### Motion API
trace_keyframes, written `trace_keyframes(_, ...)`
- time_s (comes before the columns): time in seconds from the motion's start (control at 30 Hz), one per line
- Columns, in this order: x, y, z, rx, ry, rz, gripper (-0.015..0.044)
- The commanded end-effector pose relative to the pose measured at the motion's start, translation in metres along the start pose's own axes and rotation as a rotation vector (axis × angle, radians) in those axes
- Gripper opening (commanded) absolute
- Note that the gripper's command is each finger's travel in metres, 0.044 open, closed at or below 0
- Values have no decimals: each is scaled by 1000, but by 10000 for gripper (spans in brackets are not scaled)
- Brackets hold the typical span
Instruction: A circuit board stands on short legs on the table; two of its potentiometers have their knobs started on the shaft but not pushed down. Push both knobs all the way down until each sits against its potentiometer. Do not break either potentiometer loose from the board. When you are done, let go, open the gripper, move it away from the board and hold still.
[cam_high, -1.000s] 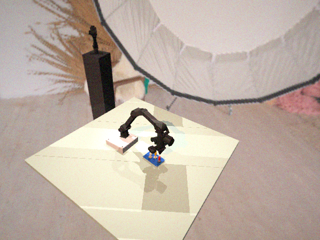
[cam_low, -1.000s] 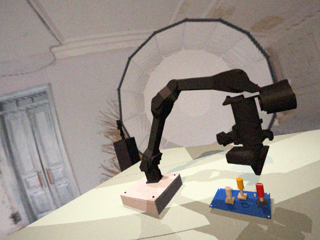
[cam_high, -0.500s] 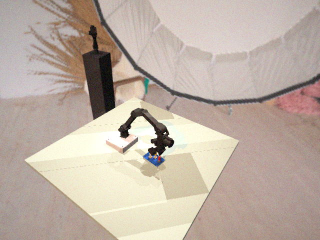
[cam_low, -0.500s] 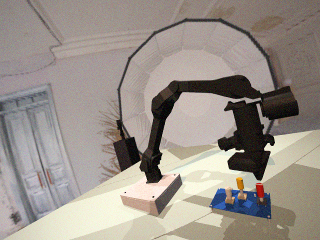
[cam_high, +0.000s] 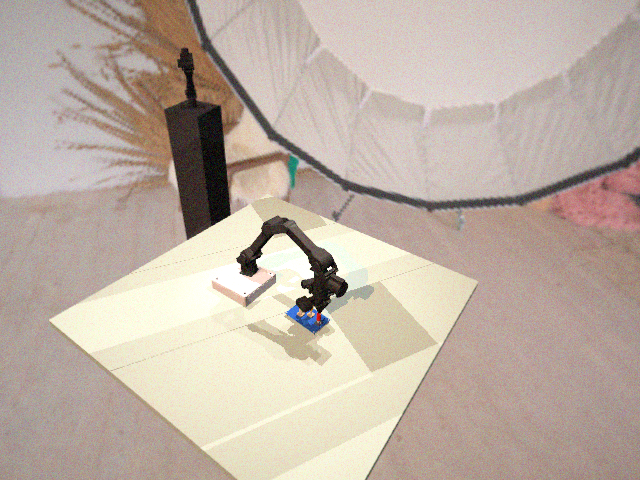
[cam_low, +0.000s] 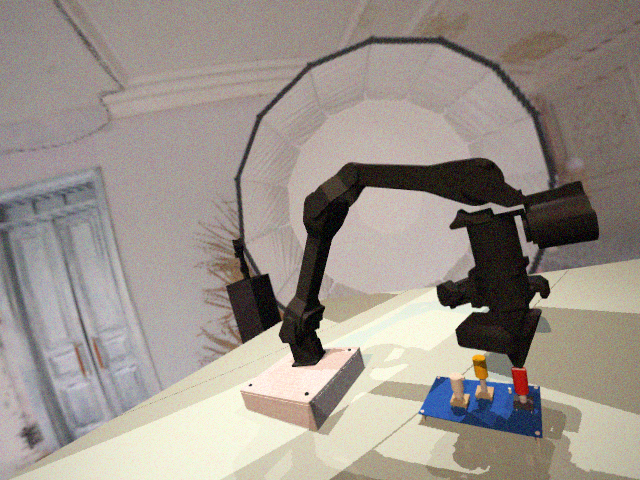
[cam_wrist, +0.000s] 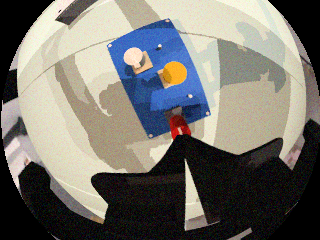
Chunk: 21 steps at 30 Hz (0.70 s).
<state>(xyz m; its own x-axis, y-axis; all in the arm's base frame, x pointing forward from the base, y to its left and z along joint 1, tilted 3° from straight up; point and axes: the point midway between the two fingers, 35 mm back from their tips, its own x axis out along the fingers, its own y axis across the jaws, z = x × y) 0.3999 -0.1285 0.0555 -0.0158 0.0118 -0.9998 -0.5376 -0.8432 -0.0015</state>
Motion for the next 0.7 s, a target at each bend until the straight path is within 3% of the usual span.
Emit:
trace_keyframes(0.0, 1, -1, 1, -4, -6, -4, 0)
trace_keyframes(0.67, 6, -1, 1, -4, -6, -4, 0)
